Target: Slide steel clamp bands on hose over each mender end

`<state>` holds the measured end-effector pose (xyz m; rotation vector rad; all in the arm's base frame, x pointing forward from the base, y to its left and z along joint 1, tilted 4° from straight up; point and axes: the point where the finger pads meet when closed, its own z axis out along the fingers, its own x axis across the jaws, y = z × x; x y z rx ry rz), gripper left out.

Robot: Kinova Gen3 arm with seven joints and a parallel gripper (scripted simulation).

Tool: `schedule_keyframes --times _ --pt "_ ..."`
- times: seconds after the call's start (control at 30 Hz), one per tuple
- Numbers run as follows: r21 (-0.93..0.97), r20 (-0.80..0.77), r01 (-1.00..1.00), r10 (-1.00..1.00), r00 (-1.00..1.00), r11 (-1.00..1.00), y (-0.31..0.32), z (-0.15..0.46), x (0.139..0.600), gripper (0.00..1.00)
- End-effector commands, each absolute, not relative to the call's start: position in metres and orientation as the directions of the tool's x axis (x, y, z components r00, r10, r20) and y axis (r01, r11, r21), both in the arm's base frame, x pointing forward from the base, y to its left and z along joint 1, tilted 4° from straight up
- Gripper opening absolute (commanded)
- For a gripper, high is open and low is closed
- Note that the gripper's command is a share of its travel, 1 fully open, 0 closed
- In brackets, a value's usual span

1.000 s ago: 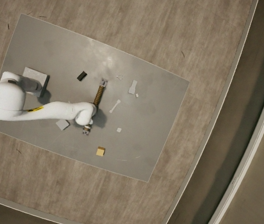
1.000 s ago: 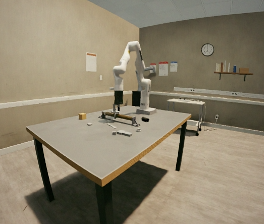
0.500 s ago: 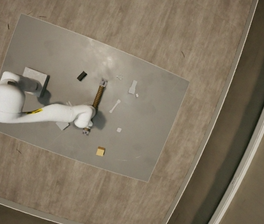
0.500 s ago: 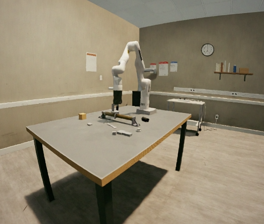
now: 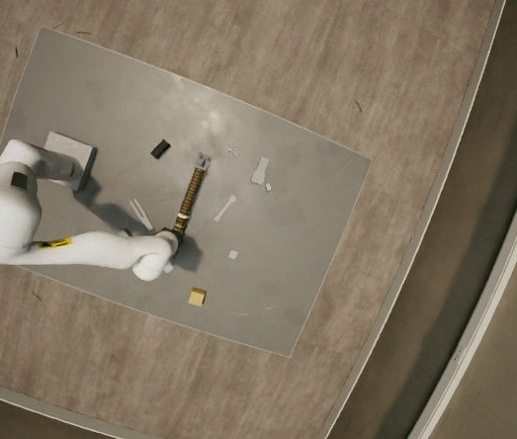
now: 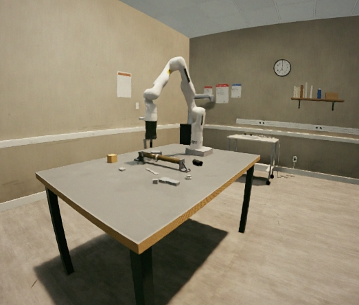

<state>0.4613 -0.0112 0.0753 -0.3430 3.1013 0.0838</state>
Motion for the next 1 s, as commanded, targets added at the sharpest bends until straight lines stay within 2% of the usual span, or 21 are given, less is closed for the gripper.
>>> schedule_keyframes --times 0.0,0.97 --pt "0.056 -0.024 -0.196 -0.195 -0.98 0.979 -0.039 0.075 0.466 1.0" --pt "0.056 -0.024 -0.196 -0.195 -0.98 0.979 -0.052 0.075 0.468 1.0"
